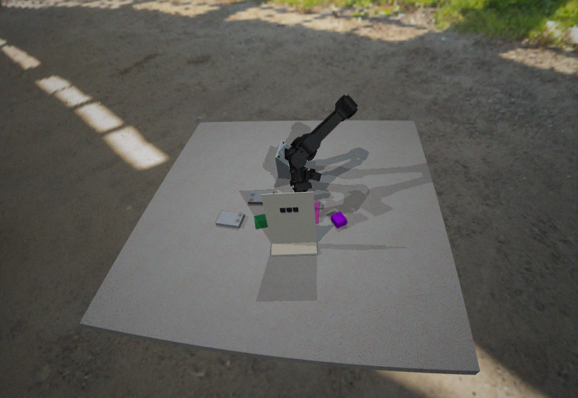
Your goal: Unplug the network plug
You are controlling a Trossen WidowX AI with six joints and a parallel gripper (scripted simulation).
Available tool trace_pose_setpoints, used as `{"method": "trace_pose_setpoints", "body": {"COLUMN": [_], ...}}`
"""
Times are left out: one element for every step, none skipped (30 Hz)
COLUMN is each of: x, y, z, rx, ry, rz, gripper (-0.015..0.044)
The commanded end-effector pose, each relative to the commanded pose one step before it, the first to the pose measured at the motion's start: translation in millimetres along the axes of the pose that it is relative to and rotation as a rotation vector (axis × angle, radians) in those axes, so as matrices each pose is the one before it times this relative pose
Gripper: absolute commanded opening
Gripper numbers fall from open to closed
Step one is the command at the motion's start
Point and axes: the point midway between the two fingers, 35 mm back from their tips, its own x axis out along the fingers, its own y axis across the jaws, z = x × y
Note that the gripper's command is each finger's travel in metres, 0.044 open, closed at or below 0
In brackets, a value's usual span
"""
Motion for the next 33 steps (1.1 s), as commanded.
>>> {"method": "trace_pose_setpoints", "body": {"x": [4.67, 0.85, 0.84, 0.84, 0.83, 0.82, 0.82, 0.81, 0.8, 0.8, 0.79, 0.78, 0.78, 0.77, 0.76, 0.75, 0.75, 0.74, 0.73, 0.72, 0.72, 0.71, 0.7, 0.69, 0.69, 0.68, 0.67, 0.66, 0.65, 0.64, 0.64, 0.63, 0.62], "y": [7.07, 0.57, 0.57, 0.57, 0.57, 0.57, 0.57, 0.57, 0.58, 0.58, 0.58, 0.58, 0.58, 0.58, 0.58, 0.58, 0.58, 0.58, 0.59, 0.59, 0.59, 0.59, 0.59, 0.59, 0.59, 0.59, 0.59, 0.59, 0.59, 0.59, 0.6, 0.6, 0.6], "z": [-1.63, -0.01, -0.01, 0.0, 0.01, 0.02, 0.03, 0.04, 0.05, 0.06, 0.07, 0.08, 0.08, 0.09, 0.1, 0.11, 0.12, 0.13, 0.14, 0.14, 0.15, 0.16, 0.17, 0.18, 0.19, 0.19, 0.2, 0.21, 0.22, 0.23, 0.23, 0.24, 0.25], "rx": [0.0126, 0.0, 0.0, 0.0, 0.0, 0.0, 0.0, 0.0, 0.0, 0.0, 0.0, 0.0001, 0.0001, 0.0001, 0.0001, 0.0001, 0.0001, 0.0001, 0.0001, 0.0001, 0.0001, 0.0001, 0.0001, 0.0001, 0.0002, 0.0002, 0.0002, 0.0002, 0.0002, 0.0002, 0.0002, 0.0002, 0.0002], "ry": [0.00516, 0.00003, 0.00002, 0.0, -0.00001, -0.00002, -0.00003, -0.00005, -0.00006, -0.00007, -0.00009, -0.0001, -0.00011, -0.00013, -0.00014, -0.00016, -0.00017, -0.00019, -0.0002, -0.00021, -0.00023, -0.00024, -0.00026, -0.00027, -0.00029, -0.00031, -0.00032, -0.00034, -0.00035, -0.00037, -0.00038, -0.0004, -0.00042], "rz": [0.00836, 0.00003, 0.00001, -0.00001, -0.00003, -0.00005, -0.00007, -0.00009, -0.0001, -0.00012, -0.00014, -0.00016, -0.00018, -0.0002, -0.00021, -0.00023, -0.00025, -0.00027, -0.00029, -0.0003, -0.00032, -0.00034, -0.00036, -0.00037, -0.00039, -0.00041, -0.00042, -0.00044, -0.00046, -0.00047, -0.00049, -0.0005, -0.00052], "gripper": [0.0, 0.0, 0.0, 0.0, 0.0, 0.0, 0.0, 0.0, 0.0, 0.0, 0.0, 0.0, 0.0, 0.0, 0.0, 0.0, 0.0, 0.0, 0.0, 0.0, 0.0, 0.0, 0.0, 0.0, 0.0, 0.0, 0.0, 0.0, 0.0, 0.0, 0.0, 0.0, 0.0]}}
